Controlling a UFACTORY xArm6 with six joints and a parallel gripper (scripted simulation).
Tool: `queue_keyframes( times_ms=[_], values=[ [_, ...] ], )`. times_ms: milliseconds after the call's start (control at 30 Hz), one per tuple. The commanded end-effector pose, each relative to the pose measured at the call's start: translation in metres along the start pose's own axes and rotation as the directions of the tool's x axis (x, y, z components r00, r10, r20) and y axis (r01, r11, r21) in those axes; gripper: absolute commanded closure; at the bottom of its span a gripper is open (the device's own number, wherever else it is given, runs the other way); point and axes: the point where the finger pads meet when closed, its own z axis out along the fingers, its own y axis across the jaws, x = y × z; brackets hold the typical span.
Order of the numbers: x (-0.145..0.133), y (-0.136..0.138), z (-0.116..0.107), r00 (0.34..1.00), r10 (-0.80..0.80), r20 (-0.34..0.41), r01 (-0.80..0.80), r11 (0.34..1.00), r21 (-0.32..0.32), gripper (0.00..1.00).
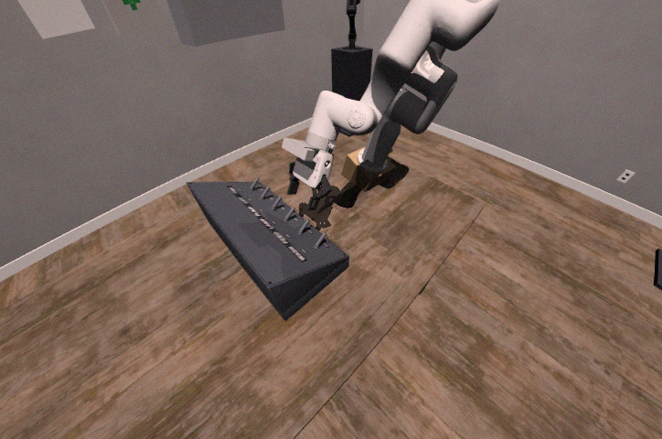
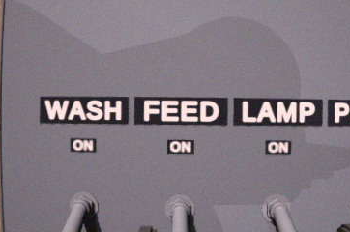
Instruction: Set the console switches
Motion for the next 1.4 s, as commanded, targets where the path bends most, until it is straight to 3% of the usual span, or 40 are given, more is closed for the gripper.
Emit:
queue_keyframes(
  times_ms=[0, 900, 1367],
  values=[
    [0.002, 0.0, -0.001, 1.0, 0.0, -0.003, 0.0, 1.0, 0.0, 0.0],
    [0.002, 0.068, -0.001, 1.0, 0.0, -0.003, 0.0, 1.0, 0.0, 0.0],
    [0.002, 0.072, -0.001, 1.0, 0.0, -0.003, 0.0, 1.0, 0.0, 0.0]
  ],
)
